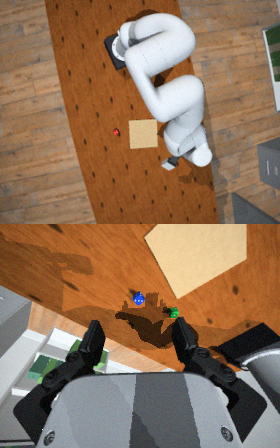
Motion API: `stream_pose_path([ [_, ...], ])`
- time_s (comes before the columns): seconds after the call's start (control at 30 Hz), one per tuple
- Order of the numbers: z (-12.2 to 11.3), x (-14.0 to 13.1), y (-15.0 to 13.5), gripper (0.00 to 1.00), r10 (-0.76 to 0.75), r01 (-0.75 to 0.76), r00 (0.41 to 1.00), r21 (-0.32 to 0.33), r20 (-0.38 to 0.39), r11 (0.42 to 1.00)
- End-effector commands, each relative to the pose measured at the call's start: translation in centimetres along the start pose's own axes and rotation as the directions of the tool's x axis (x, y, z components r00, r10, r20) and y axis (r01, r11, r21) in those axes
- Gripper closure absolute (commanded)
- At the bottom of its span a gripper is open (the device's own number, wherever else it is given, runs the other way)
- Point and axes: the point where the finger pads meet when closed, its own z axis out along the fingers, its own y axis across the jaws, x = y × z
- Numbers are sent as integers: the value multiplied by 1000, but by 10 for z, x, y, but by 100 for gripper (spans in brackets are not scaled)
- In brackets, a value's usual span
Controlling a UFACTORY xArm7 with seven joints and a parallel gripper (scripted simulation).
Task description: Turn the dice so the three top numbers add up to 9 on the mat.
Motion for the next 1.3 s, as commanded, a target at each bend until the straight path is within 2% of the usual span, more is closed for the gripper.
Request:
stream_pose_path([
  [0.0, -5, 1, -1, 0, 0, 0, 1000, 3, -2, 1000],
  [0.13, -5, 3, 2, 0, 4, -4, 1000, 3, -2, 1000],
  [0.17, -4, 15, 15, 0, 30, -30, 1000, 0, -3, 1000],
  [0.2, -2, 39, 45, 0, 82, -82, 997, -4, -6, 997],
  [0.3, -2, 39, 45, 0, 82, -82, 997, -4, -6, 997],
  [0.33, 0, 62, 83, 0, 156, -156, 988, -7, -7, 988],
  [0.43, 0, 66, 89, 0, 156, -156, 988, -7, -7, 988],
  [0.47, 2, 80, 121, 0, 238, -239, 971, -7, -7, 971],
  [0.5, 2, 86, 131, 0, 238, -239, 971, -7, -7, 971],
  [0.6, 2, 90, 138, 0, 238, -239, 971, -7, -7, 971],
  [0.63, 4, 101, 176, 0, 313, -313, 950, -4, -5, 950],
  [0.73, 4, 104, 184, 0, 313, -313, 950, -4, -5, 950],
  [0.77, 5, 111, 216, 0, 365, -365, 931, 0, -2, 931],
  [0.87, 5, 111, 216, 0, 365, -365, 931, 0, -2, 931],
  [0.9, 6, 113, 232, 0, 390, -390, 921, 3, -1, 921],
  [0.93, 6, 113, 234, 0, 394, -394, 919, 3, 0, 919],
  [1.27, 6, 113, 234, 0, 394, -394, 919, 3, 0, 919],
])
